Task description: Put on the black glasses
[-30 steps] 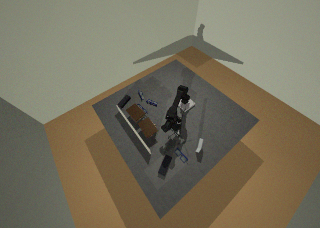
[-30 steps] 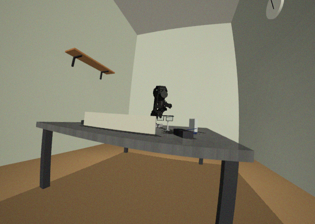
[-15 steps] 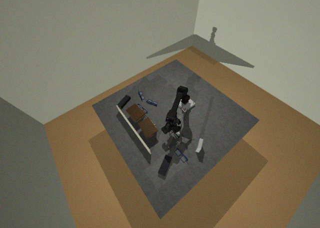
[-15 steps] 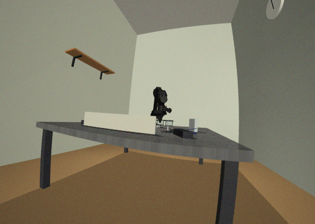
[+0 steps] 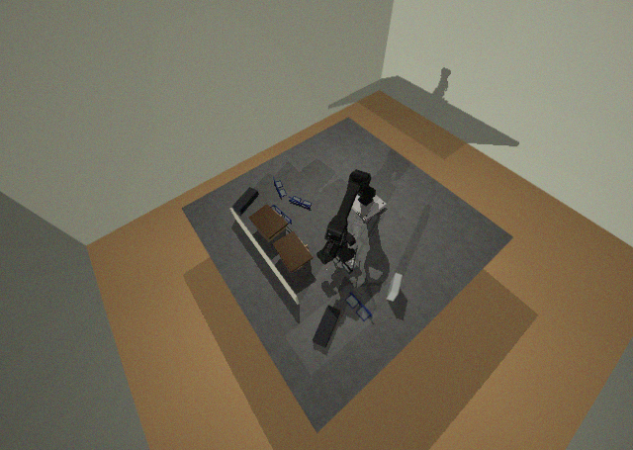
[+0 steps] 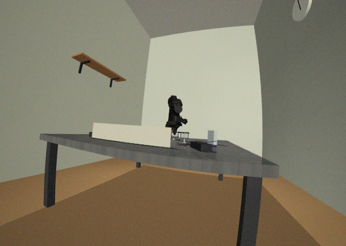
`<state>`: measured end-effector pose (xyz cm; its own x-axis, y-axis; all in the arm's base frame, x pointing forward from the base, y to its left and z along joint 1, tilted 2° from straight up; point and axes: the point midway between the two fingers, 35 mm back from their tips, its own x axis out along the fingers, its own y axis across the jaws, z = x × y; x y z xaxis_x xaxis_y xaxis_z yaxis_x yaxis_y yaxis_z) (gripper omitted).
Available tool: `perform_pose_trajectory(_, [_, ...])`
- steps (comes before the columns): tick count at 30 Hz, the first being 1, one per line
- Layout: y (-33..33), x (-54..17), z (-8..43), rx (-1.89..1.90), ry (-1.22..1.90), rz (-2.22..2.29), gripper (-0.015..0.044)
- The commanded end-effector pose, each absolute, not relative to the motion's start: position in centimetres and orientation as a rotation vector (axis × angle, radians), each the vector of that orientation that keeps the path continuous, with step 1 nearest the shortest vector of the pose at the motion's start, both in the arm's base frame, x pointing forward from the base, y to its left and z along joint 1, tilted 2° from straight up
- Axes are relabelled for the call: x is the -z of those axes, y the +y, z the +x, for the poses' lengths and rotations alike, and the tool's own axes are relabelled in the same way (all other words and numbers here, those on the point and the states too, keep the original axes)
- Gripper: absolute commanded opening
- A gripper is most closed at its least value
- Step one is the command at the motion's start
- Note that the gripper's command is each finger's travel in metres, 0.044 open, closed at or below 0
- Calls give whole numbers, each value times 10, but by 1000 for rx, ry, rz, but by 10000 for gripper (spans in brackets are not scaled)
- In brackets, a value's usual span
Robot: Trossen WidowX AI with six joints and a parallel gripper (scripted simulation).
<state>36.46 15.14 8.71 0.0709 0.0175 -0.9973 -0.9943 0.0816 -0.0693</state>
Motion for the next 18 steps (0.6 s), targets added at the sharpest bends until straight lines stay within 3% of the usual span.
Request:
perform_pose_trajectory(1, [147,-87,368,-1105,1182,-1171,0])
perform_pose_trajectory(18, [133,-88,375,-1103,1182,-1173,0])
